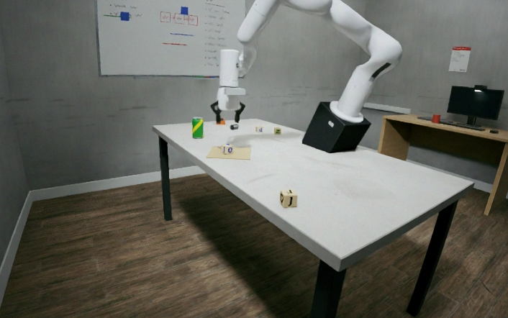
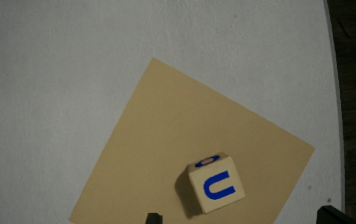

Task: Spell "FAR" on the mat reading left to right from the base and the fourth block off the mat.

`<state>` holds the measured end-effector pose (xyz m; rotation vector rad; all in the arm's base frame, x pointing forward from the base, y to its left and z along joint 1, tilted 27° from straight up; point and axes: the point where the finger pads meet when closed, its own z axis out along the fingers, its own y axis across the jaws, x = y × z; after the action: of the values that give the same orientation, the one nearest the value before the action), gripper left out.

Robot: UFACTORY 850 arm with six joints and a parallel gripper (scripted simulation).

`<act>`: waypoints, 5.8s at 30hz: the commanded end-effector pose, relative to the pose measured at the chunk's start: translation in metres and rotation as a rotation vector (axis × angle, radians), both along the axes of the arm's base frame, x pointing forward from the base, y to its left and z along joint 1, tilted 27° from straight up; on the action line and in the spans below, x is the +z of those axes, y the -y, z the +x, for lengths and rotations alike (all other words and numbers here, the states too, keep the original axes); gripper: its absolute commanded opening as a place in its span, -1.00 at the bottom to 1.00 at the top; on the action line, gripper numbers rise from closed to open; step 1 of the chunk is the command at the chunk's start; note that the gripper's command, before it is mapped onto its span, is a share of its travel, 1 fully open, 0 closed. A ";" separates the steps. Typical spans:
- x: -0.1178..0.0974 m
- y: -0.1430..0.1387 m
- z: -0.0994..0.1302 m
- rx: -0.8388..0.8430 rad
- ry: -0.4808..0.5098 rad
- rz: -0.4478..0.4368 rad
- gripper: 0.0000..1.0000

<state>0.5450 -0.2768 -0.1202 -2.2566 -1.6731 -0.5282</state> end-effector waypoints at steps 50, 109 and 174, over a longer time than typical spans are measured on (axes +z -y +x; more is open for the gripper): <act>-0.015 -0.006 0.004 -1.195 -0.587 0.156 1.00; -0.031 -0.014 0.007 -2.458 -1.191 0.321 1.00; -0.043 -0.019 0.008 -2.474 -1.199 0.325 0.68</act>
<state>0.5515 -0.2584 -0.1600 -1.9976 1.8425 0.3046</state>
